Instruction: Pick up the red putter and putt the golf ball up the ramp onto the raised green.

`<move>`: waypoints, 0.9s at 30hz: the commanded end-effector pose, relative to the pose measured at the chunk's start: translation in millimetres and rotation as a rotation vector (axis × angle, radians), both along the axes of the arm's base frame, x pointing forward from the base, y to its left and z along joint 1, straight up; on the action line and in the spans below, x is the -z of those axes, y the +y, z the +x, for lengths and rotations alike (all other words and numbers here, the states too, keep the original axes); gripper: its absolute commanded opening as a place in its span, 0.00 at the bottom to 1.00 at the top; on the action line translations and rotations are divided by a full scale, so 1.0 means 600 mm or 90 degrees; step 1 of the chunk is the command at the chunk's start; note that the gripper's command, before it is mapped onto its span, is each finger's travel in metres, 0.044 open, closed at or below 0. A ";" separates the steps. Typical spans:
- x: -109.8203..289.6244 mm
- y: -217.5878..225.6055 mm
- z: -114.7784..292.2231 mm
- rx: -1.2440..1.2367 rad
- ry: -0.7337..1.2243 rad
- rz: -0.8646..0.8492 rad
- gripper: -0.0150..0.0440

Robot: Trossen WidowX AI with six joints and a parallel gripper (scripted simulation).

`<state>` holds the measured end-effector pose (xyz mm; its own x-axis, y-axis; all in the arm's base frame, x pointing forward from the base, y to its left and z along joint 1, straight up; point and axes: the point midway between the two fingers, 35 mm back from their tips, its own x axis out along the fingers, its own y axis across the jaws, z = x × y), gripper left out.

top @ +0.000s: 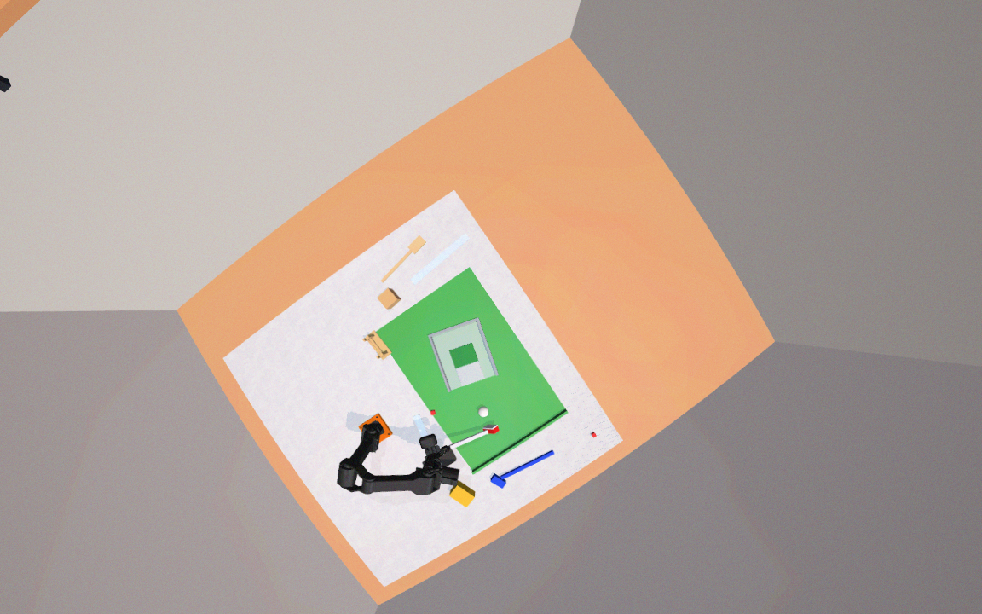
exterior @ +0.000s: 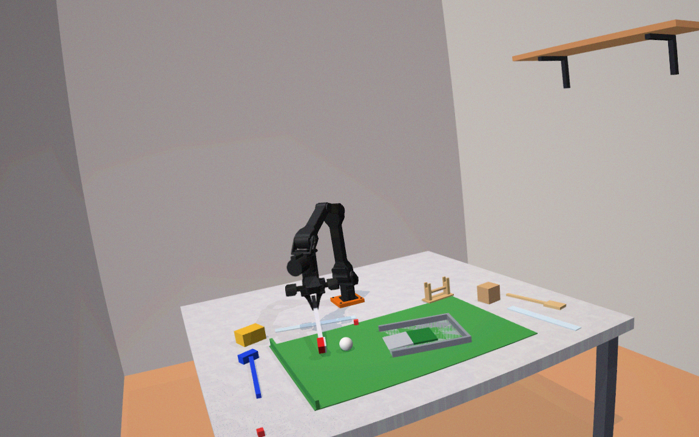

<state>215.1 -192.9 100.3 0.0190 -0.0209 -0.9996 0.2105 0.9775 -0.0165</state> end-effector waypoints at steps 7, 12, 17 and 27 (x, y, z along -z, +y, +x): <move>0.000 0.167 0.046 -0.004 -0.004 0.005 0.25; 0.002 0.221 0.047 -0.005 -0.005 0.007 0.25; -0.016 0.221 0.048 -0.005 -0.005 0.007 0.25; -0.093 0.221 0.045 -0.005 -0.005 0.007 0.25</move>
